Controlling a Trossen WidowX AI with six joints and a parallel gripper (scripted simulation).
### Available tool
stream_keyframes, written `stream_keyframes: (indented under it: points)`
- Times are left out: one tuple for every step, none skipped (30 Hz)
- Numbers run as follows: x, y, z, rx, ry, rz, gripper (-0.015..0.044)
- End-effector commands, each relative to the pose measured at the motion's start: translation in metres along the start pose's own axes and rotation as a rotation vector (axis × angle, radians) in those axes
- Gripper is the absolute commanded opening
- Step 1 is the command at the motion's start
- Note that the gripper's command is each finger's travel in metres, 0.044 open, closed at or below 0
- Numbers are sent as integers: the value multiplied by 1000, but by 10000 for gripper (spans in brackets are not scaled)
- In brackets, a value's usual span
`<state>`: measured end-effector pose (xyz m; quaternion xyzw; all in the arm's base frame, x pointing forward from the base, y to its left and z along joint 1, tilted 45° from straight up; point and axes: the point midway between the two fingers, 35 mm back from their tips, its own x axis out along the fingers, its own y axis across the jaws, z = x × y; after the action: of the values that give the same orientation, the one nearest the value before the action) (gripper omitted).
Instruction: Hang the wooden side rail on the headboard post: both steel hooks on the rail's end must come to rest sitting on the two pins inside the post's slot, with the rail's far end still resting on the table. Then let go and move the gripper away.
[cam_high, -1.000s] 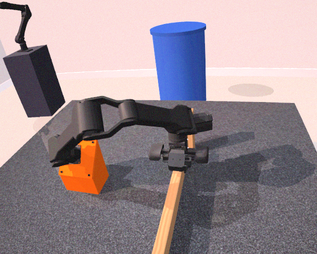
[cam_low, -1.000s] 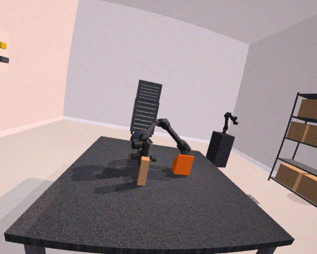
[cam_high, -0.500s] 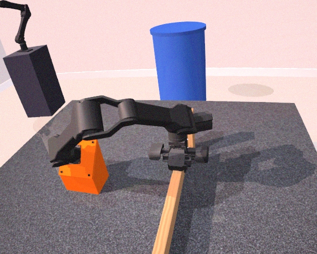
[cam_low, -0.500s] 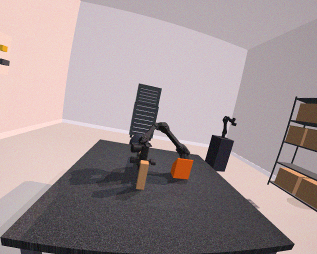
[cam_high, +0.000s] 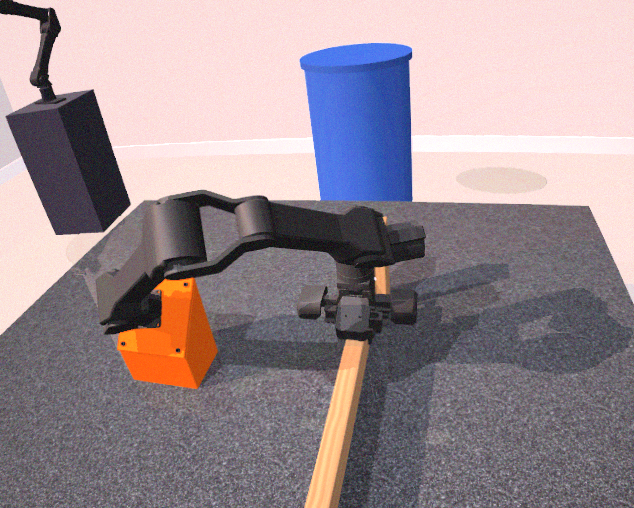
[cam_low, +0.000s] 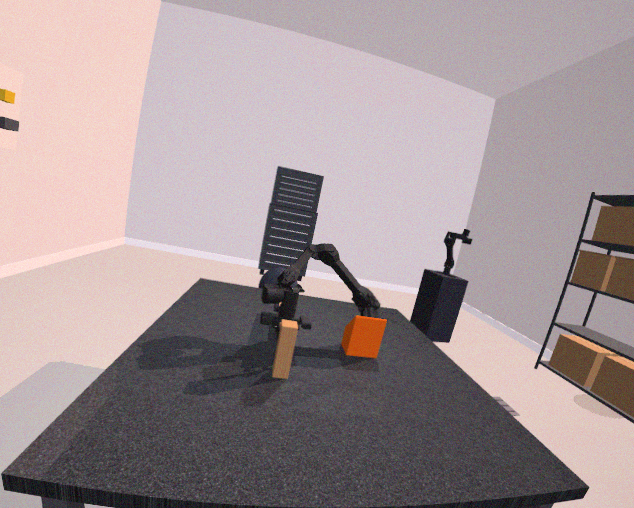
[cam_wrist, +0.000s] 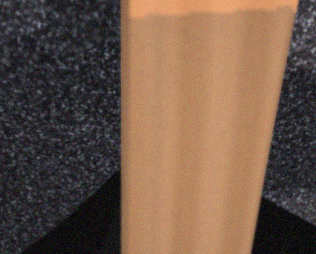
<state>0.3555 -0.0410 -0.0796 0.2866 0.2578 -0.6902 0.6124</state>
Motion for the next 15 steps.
stream_keyframes:
  points:
    - [-6, 3, -2, -8, 1, 13, 0]
    - [-6, 3, -2, -8, 1, 13, 0]
    - [-6, 3, -2, -8, 1, 13, 0]
    - [-6, 3, -2, -8, 1, 13, 0]
    - [-6, 3, -2, -8, 1, 13, 0]
    - [-6, 3, -2, -8, 1, 13, 0]
    - [-7, 3, -2, -8, 1, 13, 0]
    - [-7, 3, -2, -8, 1, 13, 0]
    - [-7, 3, -2, -8, 1, 13, 0]
    - [-7, 3, -2, -8, 1, 13, 0]
    - [-7, 3, -2, -8, 1, 13, 0]
    - [-7, 3, -2, -8, 1, 13, 0]
    - [-8, 3, -2, -8, 1, 13, 0]
    - [-8, 3, -2, -8, 1, 13, 0]
    - [-8, 3, -2, -8, 1, 13, 0]
